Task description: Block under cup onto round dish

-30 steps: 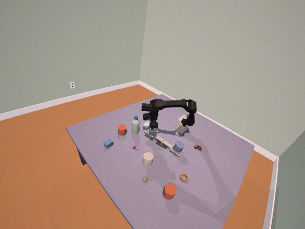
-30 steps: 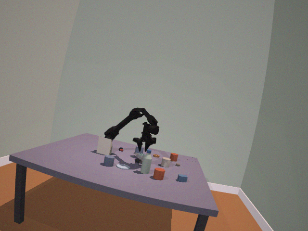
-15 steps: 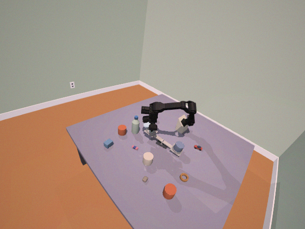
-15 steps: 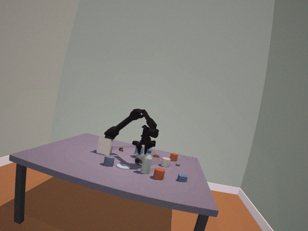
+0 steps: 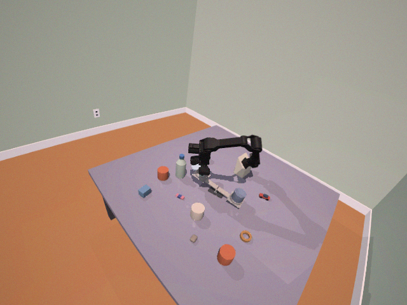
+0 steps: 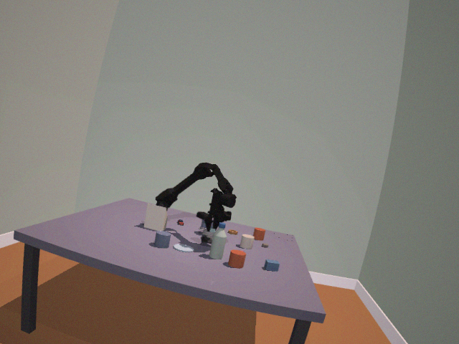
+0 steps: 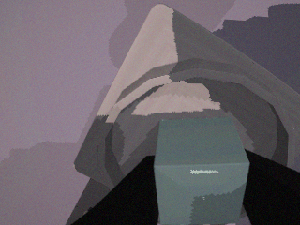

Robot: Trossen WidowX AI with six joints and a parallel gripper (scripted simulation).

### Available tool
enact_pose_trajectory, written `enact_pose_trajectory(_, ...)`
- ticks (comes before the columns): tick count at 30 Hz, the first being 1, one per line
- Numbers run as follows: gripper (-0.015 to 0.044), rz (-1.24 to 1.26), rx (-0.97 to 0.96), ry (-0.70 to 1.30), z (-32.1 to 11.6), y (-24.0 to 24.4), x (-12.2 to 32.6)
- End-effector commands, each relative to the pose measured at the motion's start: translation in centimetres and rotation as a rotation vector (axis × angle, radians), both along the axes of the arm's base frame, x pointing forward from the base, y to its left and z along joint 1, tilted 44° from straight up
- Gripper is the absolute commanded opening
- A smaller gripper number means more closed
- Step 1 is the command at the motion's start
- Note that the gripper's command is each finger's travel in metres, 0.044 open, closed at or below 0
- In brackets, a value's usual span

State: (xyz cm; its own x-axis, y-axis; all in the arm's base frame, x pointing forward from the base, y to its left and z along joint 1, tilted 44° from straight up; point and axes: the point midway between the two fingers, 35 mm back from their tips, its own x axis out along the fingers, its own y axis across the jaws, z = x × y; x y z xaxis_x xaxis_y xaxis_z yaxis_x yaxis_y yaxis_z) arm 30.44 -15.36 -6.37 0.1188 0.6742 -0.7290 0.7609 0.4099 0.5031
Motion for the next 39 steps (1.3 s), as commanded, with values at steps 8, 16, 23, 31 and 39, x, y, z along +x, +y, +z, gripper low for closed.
enact_pose_trajectory(8, 0.0000, -0.004, 0.001, 0.003, 1.4, -1.6, 0.0)
enact_pose_trajectory(16, 0.0000, -0.004, -0.001, 0.004, 4.3, -4.4, -0.5)
enact_pose_trajectory(23, 0.0000, -0.003, 0.000, 0.005, 6.8, -6.3, -1.2)
enact_pose_trajectory(31, 0.0000, -0.005, -0.006, 0.006, 2.0, -7.5, -3.7)
enact_pose_trajectory(39, 0.0000, -0.004, -0.011, 0.012, -6.0, -7.6, -9.1)
